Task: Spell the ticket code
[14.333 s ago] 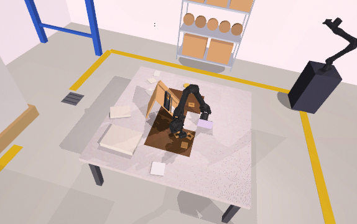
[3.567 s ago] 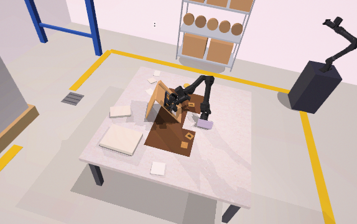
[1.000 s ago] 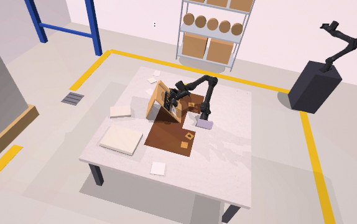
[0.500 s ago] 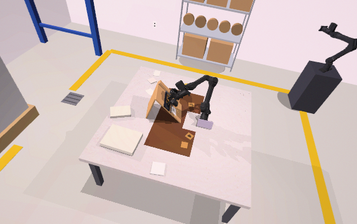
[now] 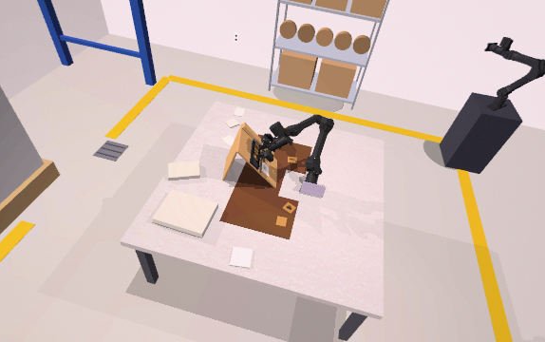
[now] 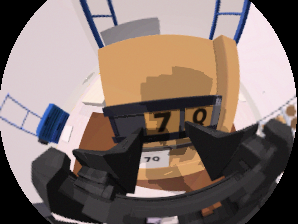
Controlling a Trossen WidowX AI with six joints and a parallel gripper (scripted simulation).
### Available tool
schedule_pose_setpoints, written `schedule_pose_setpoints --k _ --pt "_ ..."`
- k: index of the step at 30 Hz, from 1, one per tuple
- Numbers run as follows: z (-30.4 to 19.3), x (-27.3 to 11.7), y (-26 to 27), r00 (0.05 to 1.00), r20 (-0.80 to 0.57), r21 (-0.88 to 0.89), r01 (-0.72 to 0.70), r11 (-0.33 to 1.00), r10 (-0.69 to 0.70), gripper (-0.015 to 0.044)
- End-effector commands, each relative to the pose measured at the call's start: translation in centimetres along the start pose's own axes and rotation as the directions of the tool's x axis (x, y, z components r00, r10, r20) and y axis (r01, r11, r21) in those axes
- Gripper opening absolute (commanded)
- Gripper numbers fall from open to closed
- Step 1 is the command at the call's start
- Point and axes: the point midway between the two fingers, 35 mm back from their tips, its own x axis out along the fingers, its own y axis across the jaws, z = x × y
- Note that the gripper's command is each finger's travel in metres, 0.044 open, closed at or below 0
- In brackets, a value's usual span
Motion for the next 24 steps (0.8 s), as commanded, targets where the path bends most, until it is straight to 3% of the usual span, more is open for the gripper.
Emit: schedule_pose_setpoints --k 1,24 --pt "0.0 -0.3 0.0 1.0 0.001 0.004 0.002 1.0 -0.002 0.0295" --pt "-0.2 -1.8 0.1 1.0 0.001 0.004 0.001 1.0 -0.001 0.0295"
